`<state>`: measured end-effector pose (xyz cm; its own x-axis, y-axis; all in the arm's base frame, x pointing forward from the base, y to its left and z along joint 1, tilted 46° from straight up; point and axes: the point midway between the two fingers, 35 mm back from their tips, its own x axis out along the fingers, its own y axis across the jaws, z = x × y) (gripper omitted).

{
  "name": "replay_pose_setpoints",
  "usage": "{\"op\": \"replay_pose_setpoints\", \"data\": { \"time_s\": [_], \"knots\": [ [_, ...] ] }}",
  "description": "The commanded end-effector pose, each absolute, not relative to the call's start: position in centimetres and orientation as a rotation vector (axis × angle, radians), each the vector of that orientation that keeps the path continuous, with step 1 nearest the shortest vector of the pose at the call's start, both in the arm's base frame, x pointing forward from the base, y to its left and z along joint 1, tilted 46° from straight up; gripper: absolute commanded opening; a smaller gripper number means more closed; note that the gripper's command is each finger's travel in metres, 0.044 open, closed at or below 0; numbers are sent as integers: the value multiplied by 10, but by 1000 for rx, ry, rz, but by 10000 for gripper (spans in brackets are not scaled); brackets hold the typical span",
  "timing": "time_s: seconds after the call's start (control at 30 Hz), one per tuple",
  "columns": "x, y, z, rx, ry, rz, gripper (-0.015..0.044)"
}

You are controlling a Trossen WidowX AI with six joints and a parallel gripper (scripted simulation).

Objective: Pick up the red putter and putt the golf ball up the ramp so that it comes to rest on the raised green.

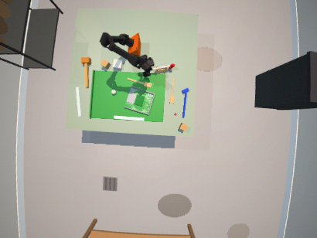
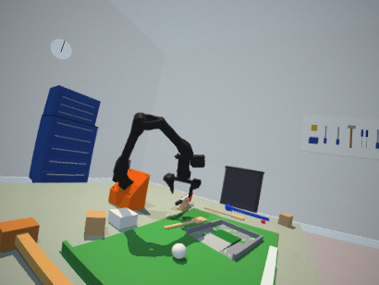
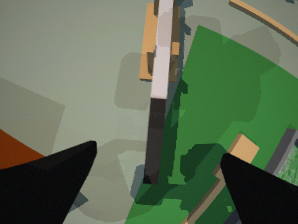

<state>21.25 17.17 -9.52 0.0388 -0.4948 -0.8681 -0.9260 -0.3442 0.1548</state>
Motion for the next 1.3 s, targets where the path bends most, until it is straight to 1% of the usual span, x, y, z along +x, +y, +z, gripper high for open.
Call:
{"op": "replay_pose_setpoints", "data": {
  "time_s": [0.0,0.43,1.23,1.27],
  "knots": [
    [212,165,-101,-1884,1433,1259,440],
    [216,137,-128,-1885,1434,1257,440],
    [220,120,-145,-1886,1435,1256,440],
    [221,123,-142,-1879,1431,1253,414]
  ]
}}
